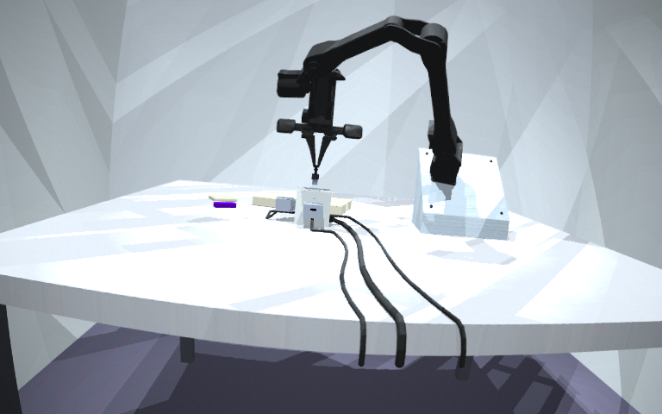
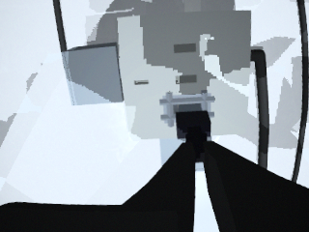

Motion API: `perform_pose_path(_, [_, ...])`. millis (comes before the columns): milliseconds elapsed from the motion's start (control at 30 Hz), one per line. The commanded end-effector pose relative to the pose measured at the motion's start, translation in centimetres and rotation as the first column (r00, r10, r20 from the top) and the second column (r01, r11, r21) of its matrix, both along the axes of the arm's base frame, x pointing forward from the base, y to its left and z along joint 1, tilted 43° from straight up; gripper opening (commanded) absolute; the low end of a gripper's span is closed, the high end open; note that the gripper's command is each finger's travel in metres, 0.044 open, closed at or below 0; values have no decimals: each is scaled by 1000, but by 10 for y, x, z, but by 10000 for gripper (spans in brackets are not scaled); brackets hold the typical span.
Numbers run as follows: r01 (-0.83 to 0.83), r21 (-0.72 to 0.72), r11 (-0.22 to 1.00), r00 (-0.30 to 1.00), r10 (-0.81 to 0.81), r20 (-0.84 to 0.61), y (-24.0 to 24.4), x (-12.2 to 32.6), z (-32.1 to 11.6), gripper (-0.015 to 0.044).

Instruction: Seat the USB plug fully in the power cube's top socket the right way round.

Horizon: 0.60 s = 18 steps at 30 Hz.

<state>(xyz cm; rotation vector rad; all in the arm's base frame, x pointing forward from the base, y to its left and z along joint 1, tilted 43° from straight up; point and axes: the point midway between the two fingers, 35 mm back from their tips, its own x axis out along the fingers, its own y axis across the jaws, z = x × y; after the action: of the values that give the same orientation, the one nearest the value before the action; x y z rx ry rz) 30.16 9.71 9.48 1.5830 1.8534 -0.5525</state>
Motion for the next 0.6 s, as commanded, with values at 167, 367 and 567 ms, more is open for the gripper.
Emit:
perform_pose_path(167, [1, 12, 1000, 1000, -1, -2, 2, 0, 0, 0])
perform_pose_path(367, [1, 17, 1000, 1000, -1, -3, 2, 0, -1, 0])
perform_pose_path(567, [1, 22, 1000, 1000, -1, -5, 3, 0, -1, 0])
